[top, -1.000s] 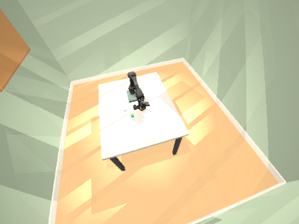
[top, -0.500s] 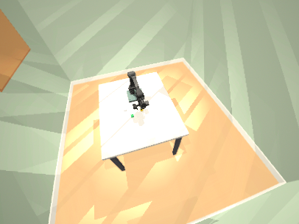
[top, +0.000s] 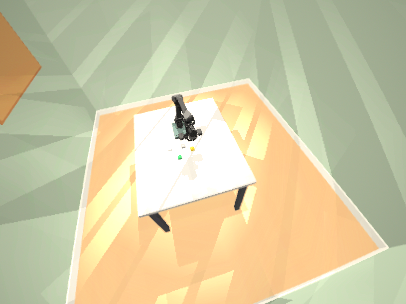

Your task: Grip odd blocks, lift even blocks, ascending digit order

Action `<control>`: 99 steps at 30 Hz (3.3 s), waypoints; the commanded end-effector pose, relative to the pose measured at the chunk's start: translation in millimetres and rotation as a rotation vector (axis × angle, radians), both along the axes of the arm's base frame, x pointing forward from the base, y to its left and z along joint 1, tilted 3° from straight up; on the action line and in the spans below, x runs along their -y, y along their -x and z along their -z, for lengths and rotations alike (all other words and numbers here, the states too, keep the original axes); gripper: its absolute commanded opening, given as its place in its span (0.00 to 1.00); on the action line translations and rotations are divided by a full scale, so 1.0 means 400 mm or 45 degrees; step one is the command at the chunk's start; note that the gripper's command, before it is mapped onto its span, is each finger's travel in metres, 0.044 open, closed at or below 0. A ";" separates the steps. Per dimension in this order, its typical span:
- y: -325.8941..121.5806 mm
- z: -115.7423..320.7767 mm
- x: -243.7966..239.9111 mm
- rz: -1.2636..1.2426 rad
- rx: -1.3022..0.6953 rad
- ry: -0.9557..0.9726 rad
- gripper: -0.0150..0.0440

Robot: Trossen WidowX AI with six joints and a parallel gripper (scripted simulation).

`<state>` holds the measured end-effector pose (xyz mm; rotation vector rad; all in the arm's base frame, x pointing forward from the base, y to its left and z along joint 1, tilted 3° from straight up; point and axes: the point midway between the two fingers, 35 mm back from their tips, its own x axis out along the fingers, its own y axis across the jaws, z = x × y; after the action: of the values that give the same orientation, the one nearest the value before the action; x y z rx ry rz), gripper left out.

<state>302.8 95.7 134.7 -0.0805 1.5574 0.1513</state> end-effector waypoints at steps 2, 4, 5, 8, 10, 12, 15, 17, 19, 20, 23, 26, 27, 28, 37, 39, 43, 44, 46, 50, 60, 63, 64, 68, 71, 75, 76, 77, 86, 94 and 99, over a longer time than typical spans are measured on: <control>0.007 -0.007 0.003 -0.006 -0.017 0.005 0.46; 0.007 -0.007 0.003 -0.006 -0.017 0.005 0.46; 0.007 -0.007 0.003 -0.006 -0.017 0.005 0.46; 0.015 -0.008 0.028 -0.006 -0.017 0.006 0.46; 0.044 -0.008 0.095 -0.006 -0.018 0.009 0.46; 0.083 -0.005 0.165 -0.006 -0.019 0.012 0.46; 0.134 0.002 0.232 -0.006 -0.021 0.015 0.46; 0.138 0.003 0.237 -0.006 -0.022 0.015 0.46; 0.137 0.008 0.236 -0.006 -0.021 0.015 0.50; 0.135 0.025 0.236 -0.006 -0.021 0.015 0.55; 0.131 0.123 0.232 -0.006 -0.021 0.015 0.68; 0.139 0.200 0.230 -0.006 -0.022 0.015 0.81; 0.140 0.205 0.229 -0.006 -0.022 0.015 0.86; 0.140 0.205 0.229 -0.006 -0.022 0.015 0.90; 0.139 0.231 0.229 -0.006 -0.022 0.015 0.93; 0.139 0.239 0.228 -0.006 -0.022 0.015 0.93; 0.139 0.255 0.228 -0.006 -0.022 0.015 0.93; 0.139 0.259 0.228 -0.006 -0.022 0.015 0.93; 0.140 0.267 0.227 -0.006 -0.022 0.015 0.93; 0.141 0.282 0.227 -0.006 -0.022 0.014 0.93; 0.142 0.296 0.226 -0.006 -0.022 0.014 0.71; 0.142 0.296 0.226 -0.006 -0.022 0.014 0.58; 0.142 0.296 0.226 -0.006 -0.022 0.014 0.53; 0.142 0.296 0.226 -0.006 -0.022 0.014 0.46; 0.142 0.296 0.226 -0.006 -0.022 0.014 0.46; 0.142 0.296 0.226 -0.006 -0.022 0.014 0.46; 0.142 0.296 0.226 -0.006 -0.022 0.014 0.46; 0.142 0.296 0.226 -0.006 -0.022 0.014 0.46; 0.142 0.296 0.226 -0.006 -0.022 0.014 0.46; 0.142 0.296 0.226 -0.006 -0.022 0.014 0.50; 0.142 0.296 0.226 -0.006 -0.022 0.014 0.72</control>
<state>246.0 5.2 16.8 -0.0949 1.5752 0.1503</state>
